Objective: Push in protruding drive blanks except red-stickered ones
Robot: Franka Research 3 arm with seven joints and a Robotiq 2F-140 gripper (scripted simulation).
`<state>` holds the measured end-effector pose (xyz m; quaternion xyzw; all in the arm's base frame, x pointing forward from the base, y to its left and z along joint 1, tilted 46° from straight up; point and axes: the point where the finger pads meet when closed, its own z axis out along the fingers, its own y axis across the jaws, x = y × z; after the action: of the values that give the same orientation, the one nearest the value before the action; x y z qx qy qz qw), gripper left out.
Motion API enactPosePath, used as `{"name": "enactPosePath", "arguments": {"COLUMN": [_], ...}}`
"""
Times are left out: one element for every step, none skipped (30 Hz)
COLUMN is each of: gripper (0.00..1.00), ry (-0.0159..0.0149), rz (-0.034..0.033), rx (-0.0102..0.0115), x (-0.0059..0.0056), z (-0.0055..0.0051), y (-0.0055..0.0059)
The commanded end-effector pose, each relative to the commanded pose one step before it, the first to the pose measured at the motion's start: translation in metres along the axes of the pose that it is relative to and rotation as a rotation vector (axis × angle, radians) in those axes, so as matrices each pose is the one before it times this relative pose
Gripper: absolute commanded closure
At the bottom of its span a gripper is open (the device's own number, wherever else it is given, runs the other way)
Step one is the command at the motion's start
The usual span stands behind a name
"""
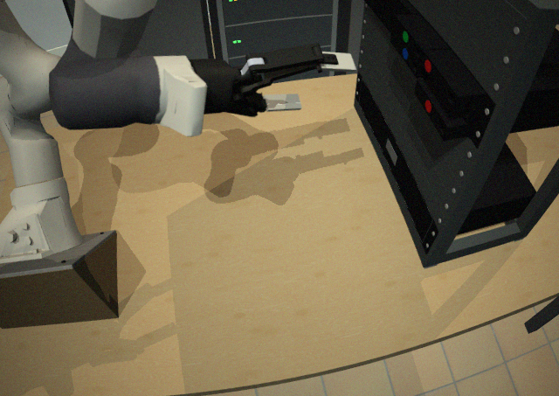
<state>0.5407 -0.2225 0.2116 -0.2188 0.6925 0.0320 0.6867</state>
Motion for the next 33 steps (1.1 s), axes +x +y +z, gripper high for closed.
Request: {"name": "enactPosePath", "arguments": {"gripper": [0.0, 0.0, 0.0, 0.0, 0.0, 0.0, 0.0, 0.0, 0.0, 0.0, 0.0, 0.0, 0.0, 0.0, 0.0, 0.0, 0.0, 0.0, 0.0, 0.0, 0.0, 0.0, 0.0, 0.0, 0.0, 0.0, 0.0, 0.0, 0.0, 0.0, 0.0, 0.0, 0.0], "ry": [0.00588, 0.00231, 0.00246, 0.00262, 0.00277, 0.00292, 0.00307, 0.0, 0.0, 0.00542, 0.00566, 0.00539, 0.00385, 0.00406, 0.00426, 0.00445, 0.00464, 0.00482, 0.005, 0.00518, 0.00537, 0.00556, 0.00575, 0.00595, 0.0, 0.0, 0.00611, 0.00599, 0.00585, 0.0057, 0.00552, 0.00534, 0.00514], "rz": [-0.15412, -0.00923, -0.00925, -0.00926, -0.00928, -0.00929, -0.0093, 0.0, 0.0, -0.0154, -0.01495, -0.01338, -0.00911, -0.00925, -0.00936, -0.00945, -0.00951, -0.00956, -0.0096, -0.00965, -0.00969, -0.00974, -0.0098, -0.00986, 0.0, 0.0, -0.00985, -0.00941, -0.00897, -0.00854, -0.00811, -0.00769, -0.00728], "rx": [0.06595, 0.00987, 0.00987, 0.00986, 0.00986, 0.00984, 0.00982, 0.0, 0.0, 0.01619, 0.01562, 0.01389, 0.0094, 0.0095, 0.00956, 0.00961, 0.00961, 0.0096, 0.00958, 0.00955, 0.00953, 0.0095, 0.00948, 0.00945, 0.0, 0.0, 0.00935, 0.00885, 0.00836, 0.00789, 0.00742, 0.00697, 0.00653], "x": [0.00067, 0.00012, 0.00015, 0.00018, 0.00021, 0.00024, 0.00027, 0.0, 0.0, 0.0005, 0.00056, 0.00057, 0.00043, 0.00047, 0.0005, 0.00054, 0.00058, 0.00061, 0.00065, 0.00069, 0.00072, 0.00076, 0.0008, 0.00084, 0.0, 0.0, 0.00088, 0.00087, 0.00086, 0.00085, 0.00083, 0.00081, 0.00079], "z": [-0.0049, -0.00136, -0.00138, -0.00139, -0.00141, -0.00143, -0.00145, 0.0, 0.0, -0.00245, -0.00242, -0.0022, -0.00152, -0.00156, -0.00159, -0.00163, -0.00166, -0.00169, -0.00171, -0.00174, -0.00177, -0.0018, -0.00183, -0.00186, 0.0, 0.0, -0.00188, -0.00181, -0.00175, -0.00168, -0.00161, -0.00154, -0.00147], "y": [-0.00643, -0.00116, -0.00116, -0.00116, -0.00116, -0.00116, -0.00116, 0.0, 0.0, -0.0019, -0.00183, -0.00163, -0.0011, -0.00111, -0.00111, -0.00112, -0.00111, -0.00111, -0.0011, -0.0011, -0.00109, -0.00108, -0.00107, -0.00106, 0.0, 0.0, -0.00104, -0.00098, -0.00092, -0.00086, -0.00081, -0.00075, -0.0007]}}
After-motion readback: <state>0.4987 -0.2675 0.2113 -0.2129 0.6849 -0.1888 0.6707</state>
